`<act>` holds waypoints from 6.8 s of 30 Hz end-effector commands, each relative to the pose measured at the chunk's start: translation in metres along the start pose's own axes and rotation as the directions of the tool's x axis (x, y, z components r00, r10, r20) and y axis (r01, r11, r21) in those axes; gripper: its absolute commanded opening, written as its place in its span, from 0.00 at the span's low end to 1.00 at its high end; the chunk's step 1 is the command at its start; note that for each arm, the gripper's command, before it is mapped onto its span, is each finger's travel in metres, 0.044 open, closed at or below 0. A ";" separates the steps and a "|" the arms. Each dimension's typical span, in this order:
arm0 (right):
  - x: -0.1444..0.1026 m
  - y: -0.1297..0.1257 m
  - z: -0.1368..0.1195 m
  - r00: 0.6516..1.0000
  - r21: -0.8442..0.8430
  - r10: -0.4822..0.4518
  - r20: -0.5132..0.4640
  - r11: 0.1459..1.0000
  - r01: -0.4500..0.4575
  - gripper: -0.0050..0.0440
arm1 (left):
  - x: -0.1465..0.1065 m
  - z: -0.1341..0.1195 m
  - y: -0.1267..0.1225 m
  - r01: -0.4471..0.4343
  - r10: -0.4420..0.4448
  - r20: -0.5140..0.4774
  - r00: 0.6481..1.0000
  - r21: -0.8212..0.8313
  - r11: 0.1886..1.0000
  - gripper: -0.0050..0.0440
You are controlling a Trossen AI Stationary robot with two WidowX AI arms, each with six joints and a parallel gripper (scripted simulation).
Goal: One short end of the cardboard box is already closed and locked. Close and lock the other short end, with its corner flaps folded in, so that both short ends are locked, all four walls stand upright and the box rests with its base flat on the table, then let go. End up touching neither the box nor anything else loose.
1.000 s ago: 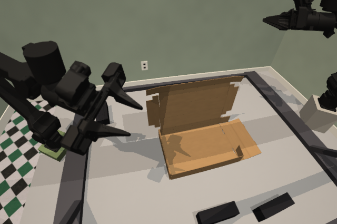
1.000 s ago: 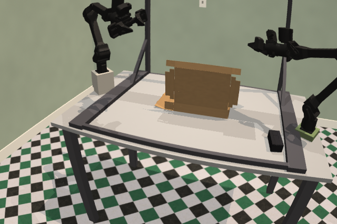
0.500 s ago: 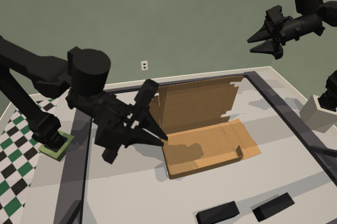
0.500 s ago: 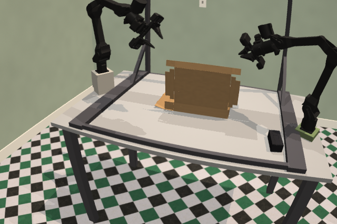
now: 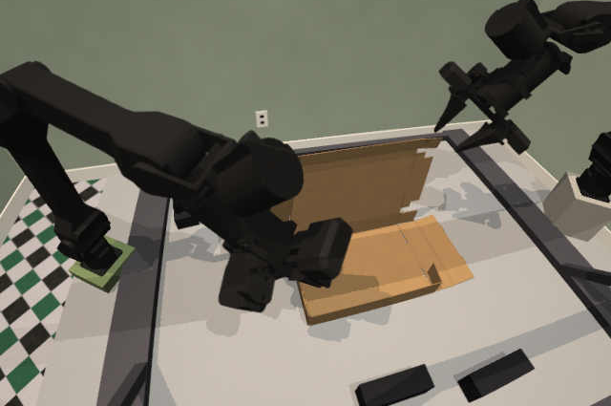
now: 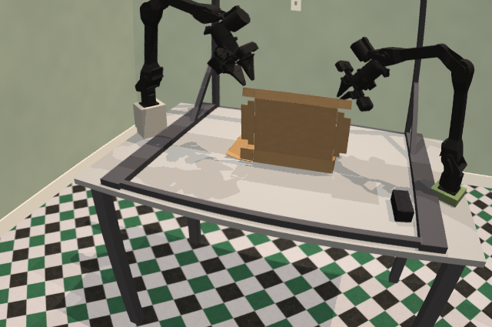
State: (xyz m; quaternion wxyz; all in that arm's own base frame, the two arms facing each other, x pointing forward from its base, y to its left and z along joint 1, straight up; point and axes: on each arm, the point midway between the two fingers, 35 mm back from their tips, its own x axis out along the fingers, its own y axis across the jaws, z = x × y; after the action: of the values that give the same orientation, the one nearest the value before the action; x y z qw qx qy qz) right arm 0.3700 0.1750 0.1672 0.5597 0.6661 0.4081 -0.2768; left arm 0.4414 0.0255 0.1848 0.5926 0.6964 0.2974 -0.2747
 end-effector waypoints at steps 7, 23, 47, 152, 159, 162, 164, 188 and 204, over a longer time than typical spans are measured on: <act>0.031 -0.038 -0.042 0.957 0.449 -0.281 0.072 0.866 0.221 0.61 | 0.041 -0.005 -0.012 0.214 -0.241 -0.007 0.971 0.479 0.851 0.22; 0.053 -0.090 -0.071 0.845 0.805 -0.496 0.200 0.575 0.147 0.61 | 0.081 -0.005 -0.043 0.258 -0.460 -0.001 0.888 0.829 0.496 0.22; 0.163 -0.155 -0.044 0.844 0.805 -0.496 0.201 0.575 0.146 0.61 | 0.081 -0.005 -0.043 0.258 -0.460 -0.001 0.888 0.829 0.496 0.22; 0.185 -0.169 -0.037 0.853 0.803 -0.485 0.192 0.577 0.147 0.61 | 0.103 -0.003 -0.057 0.257 -0.459 0.001 0.888 0.827 0.499 0.22; 0.185 -0.170 -0.037 0.853 0.803 -0.485 0.192 0.577 0.147 0.61 | 0.113 -0.003 -0.064 0.258 -0.459 0.000 0.888 0.828 0.498 0.22; 0.186 -0.170 -0.037 0.853 0.803 -0.485 0.192 0.577 0.147 0.61 | 0.117 -0.002 -0.067 0.258 -0.460 0.000 0.888 0.828 0.497 0.22; 0.186 -0.170 -0.037 0.853 0.803 -0.485 0.192 0.577 0.147 0.61 | 0.117 -0.002 -0.067 0.258 -0.460 0.000 0.888 0.828 0.497 0.22; 0.205 -0.201 -0.018 0.838 0.803 -0.505 0.209 0.577 0.147 0.61 | 0.126 -0.002 -0.075 0.258 -0.460 -0.002 0.888 0.829 0.496 0.10; 0.209 -0.224 -0.001 0.857 0.803 -0.480 0.188 0.577 0.147 0.61 | 0.126 -0.002 -0.075 0.259 -0.461 -0.002 0.887 0.829 0.495 0.10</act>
State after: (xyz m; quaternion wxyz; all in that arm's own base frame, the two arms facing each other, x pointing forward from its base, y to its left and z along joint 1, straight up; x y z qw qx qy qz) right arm 0.3099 0.2557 -0.0807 0.2168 0.7252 0.2616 -0.5988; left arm 0.4654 0.0469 0.0301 0.1651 0.7636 0.2141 -0.5864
